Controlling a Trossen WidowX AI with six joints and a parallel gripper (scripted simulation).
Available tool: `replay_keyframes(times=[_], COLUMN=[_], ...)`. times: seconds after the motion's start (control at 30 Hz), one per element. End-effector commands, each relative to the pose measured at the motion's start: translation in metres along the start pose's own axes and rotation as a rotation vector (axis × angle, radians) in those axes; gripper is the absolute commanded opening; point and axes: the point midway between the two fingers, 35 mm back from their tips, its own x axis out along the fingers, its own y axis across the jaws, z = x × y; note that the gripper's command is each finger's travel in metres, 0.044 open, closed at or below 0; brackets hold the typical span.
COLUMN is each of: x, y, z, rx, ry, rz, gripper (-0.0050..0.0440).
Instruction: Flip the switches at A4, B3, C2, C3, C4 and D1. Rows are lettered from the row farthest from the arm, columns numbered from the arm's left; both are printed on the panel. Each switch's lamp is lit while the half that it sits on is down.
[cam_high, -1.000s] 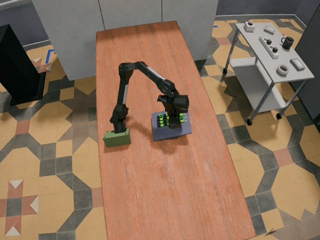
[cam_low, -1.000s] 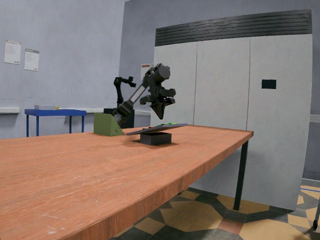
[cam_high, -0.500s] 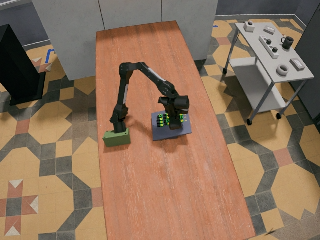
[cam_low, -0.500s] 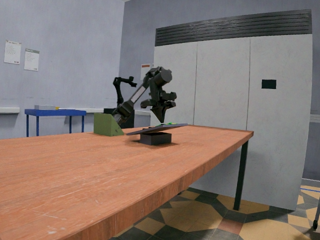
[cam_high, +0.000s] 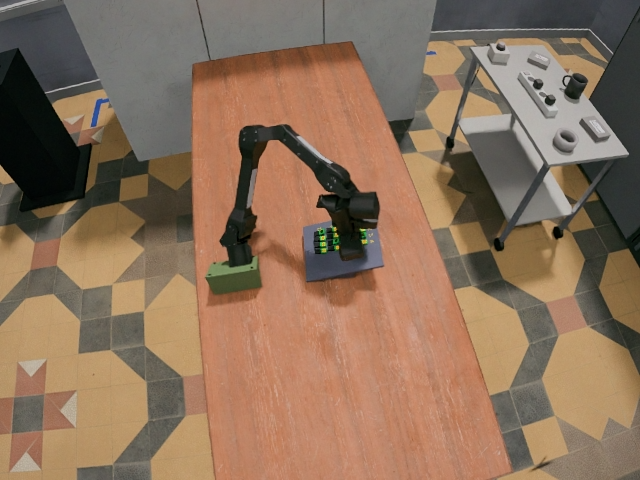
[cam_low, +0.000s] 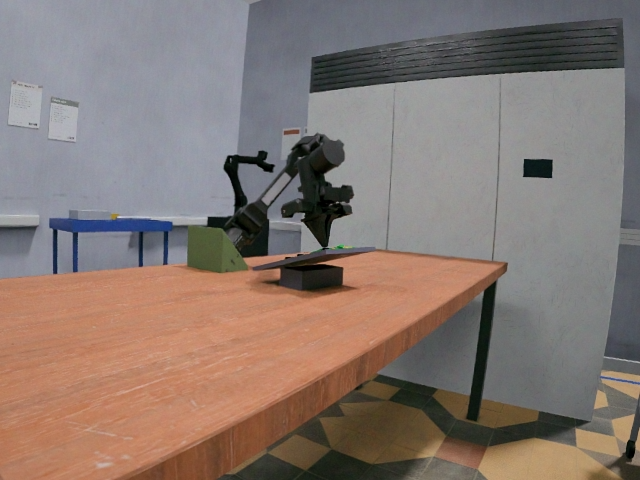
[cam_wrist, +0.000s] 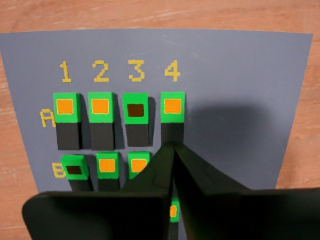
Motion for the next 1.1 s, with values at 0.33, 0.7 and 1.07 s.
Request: replay_keyframes(times=[0.33,0.7,1.07], x=[0.0016,0.0027,0.0044], y=[0.0005,0.0007,0.0008], z=[-0.0001,0.0006,0.0004], rx=[0.004,0.002,0.001], ry=[-0.003,-0.004,-0.002], rz=[0.006,0.006,0.006], gripper=[-0.005,-0.005,-0.005])
